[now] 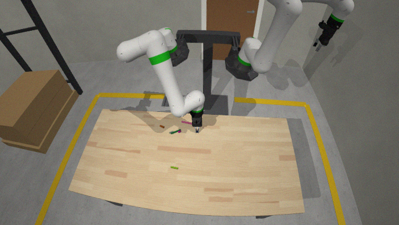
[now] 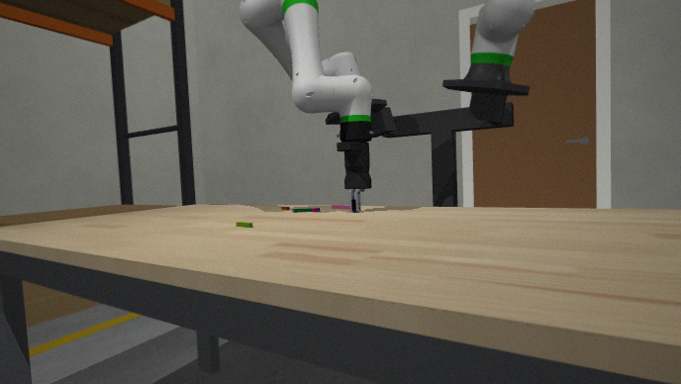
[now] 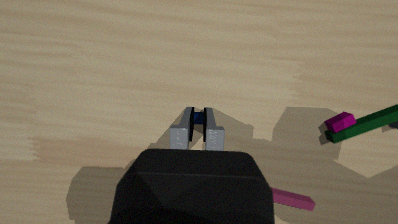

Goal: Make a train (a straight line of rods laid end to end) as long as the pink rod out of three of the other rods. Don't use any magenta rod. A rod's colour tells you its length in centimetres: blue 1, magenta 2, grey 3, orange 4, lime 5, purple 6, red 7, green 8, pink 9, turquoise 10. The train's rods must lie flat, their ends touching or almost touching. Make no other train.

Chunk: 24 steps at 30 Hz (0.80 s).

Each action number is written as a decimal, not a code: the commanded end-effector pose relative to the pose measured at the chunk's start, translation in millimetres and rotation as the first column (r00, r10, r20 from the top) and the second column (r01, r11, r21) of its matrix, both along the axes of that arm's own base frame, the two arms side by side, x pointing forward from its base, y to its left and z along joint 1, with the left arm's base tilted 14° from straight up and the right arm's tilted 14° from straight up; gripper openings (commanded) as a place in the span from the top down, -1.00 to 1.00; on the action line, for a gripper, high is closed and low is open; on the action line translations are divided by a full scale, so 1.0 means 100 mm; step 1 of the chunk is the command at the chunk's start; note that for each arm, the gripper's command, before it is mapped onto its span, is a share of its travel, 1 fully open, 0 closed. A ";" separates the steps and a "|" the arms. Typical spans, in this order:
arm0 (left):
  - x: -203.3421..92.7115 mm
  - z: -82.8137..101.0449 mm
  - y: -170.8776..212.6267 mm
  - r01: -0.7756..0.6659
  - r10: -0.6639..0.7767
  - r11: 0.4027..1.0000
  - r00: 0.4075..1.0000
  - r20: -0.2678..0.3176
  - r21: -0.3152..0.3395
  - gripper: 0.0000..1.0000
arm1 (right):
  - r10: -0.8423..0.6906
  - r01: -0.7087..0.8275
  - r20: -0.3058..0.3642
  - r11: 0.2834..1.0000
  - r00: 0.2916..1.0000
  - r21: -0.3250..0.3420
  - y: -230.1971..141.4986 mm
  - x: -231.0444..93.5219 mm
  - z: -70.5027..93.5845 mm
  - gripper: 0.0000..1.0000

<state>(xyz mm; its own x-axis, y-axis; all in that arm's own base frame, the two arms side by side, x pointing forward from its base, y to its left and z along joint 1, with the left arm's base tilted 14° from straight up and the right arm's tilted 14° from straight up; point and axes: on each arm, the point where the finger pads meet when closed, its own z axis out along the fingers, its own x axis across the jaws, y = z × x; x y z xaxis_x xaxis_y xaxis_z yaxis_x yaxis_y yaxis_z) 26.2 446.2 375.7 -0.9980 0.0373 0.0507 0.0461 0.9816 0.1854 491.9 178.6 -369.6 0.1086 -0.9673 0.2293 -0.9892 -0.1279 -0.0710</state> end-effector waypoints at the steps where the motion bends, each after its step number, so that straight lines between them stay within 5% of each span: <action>1: 0.00 0.01 0.00 0.000 0.000 1.000 1.000 0.000 0.002 -1.00 | 0.000 0.000 0.001 1.000 1.000 0.001 0.01 0.01 0.01 0.40; 11: 0.00 0.01 0.00 0.000 0.000 1.000 1.000 0.000 0.002 -1.00 | 0.000 0.000 0.001 1.000 1.000 0.001 0.01 0.01 0.01 -0.07; 24: 0.00 0.01 0.00 0.000 0.000 1.000 1.000 0.000 0.002 -1.00 | 0.000 0.000 0.001 1.000 1.000 0.001 0.01 0.01 0.01 -0.07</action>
<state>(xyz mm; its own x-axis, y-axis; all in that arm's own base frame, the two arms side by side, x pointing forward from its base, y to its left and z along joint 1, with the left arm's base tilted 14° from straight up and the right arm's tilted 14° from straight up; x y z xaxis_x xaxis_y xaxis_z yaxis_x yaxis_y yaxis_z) 26.2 446.2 375.7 -0.9980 0.0373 0.0507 0.0461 0.9816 0.1854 491.9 178.6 -369.6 0.1086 -0.9673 0.2293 -0.9892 -0.1279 -0.0710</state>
